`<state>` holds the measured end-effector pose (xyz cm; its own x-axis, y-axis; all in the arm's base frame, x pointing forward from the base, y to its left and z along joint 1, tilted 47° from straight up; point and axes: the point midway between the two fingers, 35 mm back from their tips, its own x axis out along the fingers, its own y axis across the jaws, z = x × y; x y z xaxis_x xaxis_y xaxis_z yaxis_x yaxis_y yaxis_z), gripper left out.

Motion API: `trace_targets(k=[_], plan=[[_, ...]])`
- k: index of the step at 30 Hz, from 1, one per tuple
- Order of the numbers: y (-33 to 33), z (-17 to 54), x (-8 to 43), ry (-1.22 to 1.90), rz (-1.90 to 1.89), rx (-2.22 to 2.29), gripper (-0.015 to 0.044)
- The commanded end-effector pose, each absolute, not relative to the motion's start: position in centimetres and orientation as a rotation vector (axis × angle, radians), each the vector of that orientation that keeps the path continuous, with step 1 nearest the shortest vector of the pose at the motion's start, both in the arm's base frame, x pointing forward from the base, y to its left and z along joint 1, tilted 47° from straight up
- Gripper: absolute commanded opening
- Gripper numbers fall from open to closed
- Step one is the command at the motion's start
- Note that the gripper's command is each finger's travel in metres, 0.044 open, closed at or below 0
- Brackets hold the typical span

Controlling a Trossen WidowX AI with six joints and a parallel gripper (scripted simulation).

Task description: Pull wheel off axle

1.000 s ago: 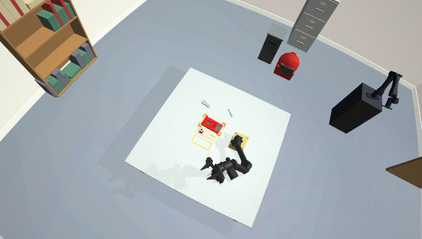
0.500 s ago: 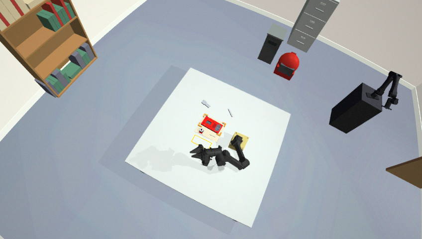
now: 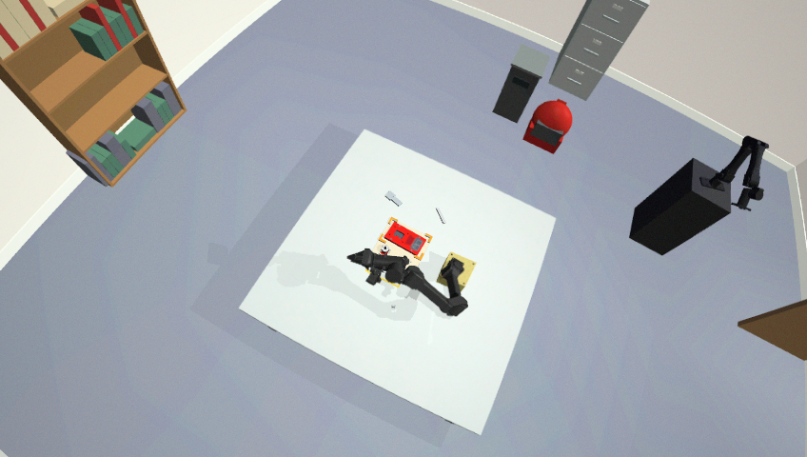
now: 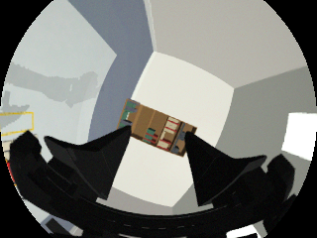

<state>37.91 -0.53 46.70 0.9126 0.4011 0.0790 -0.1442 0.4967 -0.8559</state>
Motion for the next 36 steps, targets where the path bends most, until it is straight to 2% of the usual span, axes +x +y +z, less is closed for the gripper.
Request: trace_targets(k=[1,10,17,28,36], plan=[[-0.4,42.3,40.3,-0.158,0.429,-0.872,0.03],[0.2,31.8,43.9,0.165,0.593,-0.551,0.03],[0.9,23.1,44.6,0.451,0.679,-0.284,0.03],[2.9,12.8,42.6,0.797,0.769,-0.036,0.03],[4.5,4.7,38.4,1.224,0.753,0.337,0.03]])
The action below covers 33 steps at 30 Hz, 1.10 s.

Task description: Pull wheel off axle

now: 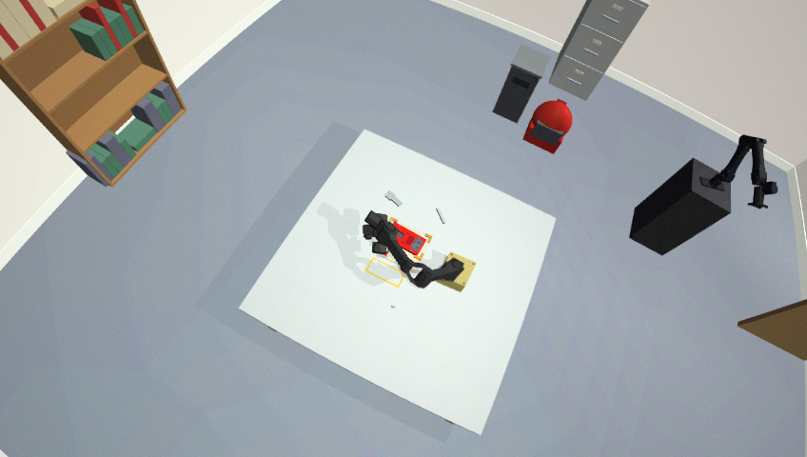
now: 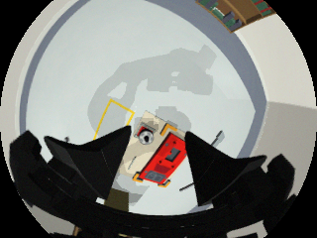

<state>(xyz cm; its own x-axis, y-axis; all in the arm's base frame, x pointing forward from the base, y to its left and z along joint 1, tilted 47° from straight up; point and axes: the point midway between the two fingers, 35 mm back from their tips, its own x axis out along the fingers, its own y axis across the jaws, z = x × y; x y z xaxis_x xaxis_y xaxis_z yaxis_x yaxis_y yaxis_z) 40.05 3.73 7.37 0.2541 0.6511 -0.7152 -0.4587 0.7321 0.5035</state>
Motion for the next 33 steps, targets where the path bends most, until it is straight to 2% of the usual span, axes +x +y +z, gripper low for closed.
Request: trace_targets(k=[1,7,19,33], plan=[[4.7,3.8,37.8,1.279,0.744,0.383,0.03],[5.7,0.5,34.8,1.525,0.688,0.586,0.03],[6.1,0.4,35.6,1.525,0.688,0.585,0.03],[11.4,-4.3,35.0,1.524,0.691,0.588,0.03]])
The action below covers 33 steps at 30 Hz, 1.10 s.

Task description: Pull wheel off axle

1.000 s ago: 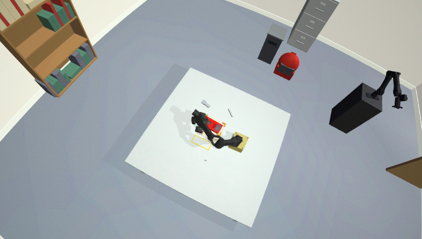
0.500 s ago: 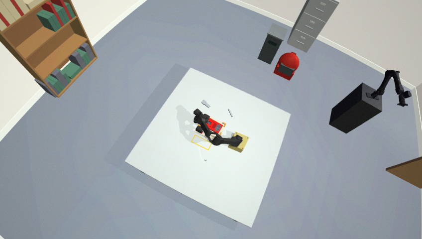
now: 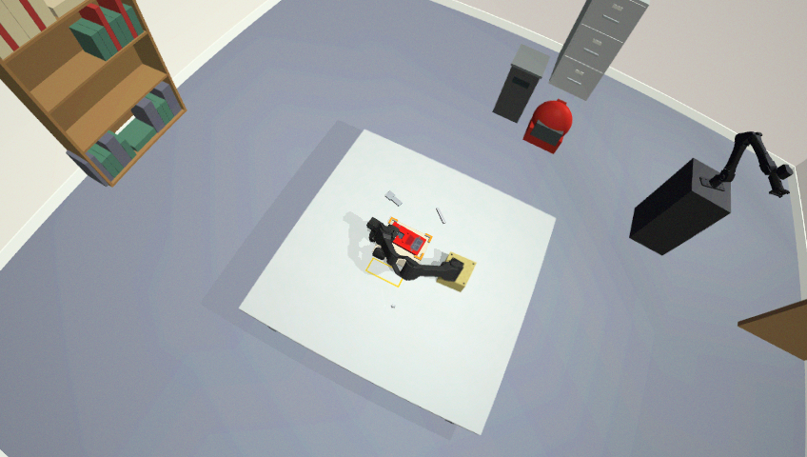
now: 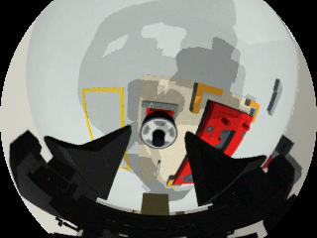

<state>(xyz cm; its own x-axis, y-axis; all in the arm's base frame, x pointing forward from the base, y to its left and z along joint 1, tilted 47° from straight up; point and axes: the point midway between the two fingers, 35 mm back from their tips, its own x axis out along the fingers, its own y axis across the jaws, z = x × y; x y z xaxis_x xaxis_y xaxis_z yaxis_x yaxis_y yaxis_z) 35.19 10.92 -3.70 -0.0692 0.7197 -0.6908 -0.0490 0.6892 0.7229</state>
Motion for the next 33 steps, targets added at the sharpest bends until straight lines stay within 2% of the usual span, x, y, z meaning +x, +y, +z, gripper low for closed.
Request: trace_targets(k=[1,2,6,14,19,20,33], plan=[[11.43,-4.3,35.02,1.524,0.691,0.588,0.03],[11.43,-4.3,35.02,1.524,0.691,0.588,0.03],[11.27,-3.97,35.05,1.524,0.695,0.576,0.0195],[11.27,-3.97,35.05,1.524,0.695,0.576,0.0142],[11.2,-3.92,35.07,1.524,0.694,0.577,0.001],[11.18,-3.9,35.07,1.524,0.694,0.577,0.0],[10.86,-3.62,35.13,1.524,0.694,0.578,0.0]])
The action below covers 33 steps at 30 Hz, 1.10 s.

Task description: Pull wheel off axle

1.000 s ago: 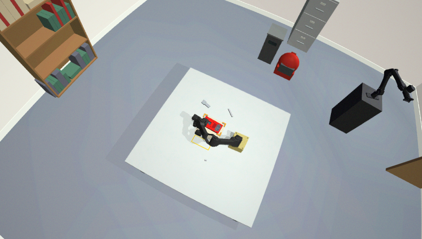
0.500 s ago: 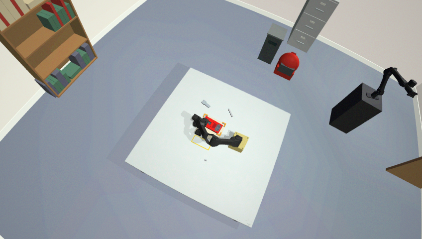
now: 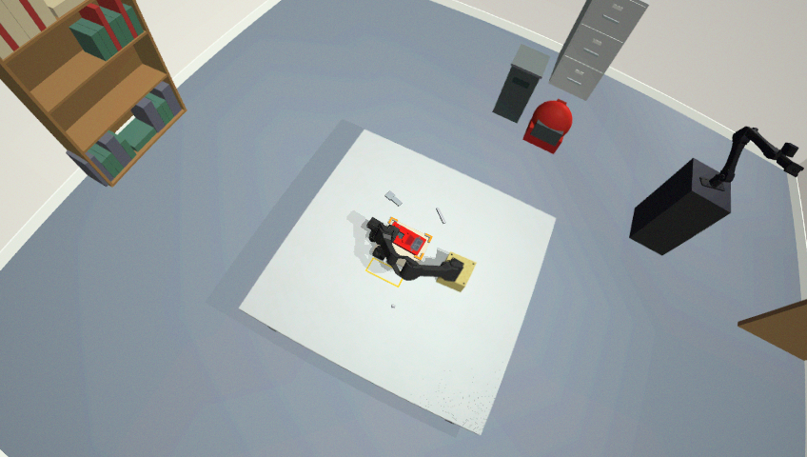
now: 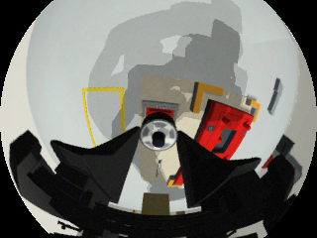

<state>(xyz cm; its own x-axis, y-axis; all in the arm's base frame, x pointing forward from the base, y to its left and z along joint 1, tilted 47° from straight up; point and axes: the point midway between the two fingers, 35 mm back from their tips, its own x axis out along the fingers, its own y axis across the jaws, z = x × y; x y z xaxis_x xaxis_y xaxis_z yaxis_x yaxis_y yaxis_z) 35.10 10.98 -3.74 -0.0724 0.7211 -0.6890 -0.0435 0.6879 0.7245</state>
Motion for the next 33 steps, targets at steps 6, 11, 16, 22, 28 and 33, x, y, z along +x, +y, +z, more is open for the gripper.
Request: trace_targets(k=[6,11,16,22,28,33], plan=[[10.71,-3.49,35.15,1.524,0.693,0.578,0.0],[10.59,-3.38,35.17,1.524,0.693,0.578,0.0],[10.47,-3.28,35.19,1.524,0.693,0.579,0.0],[10.33,-3.15,35.21,1.524,0.692,0.579,0.0],[10.18,-3.02,35.23,1.524,0.692,0.58,0.0],[10.06,-2.91,35.25,1.524,0.692,0.58,0.0]])
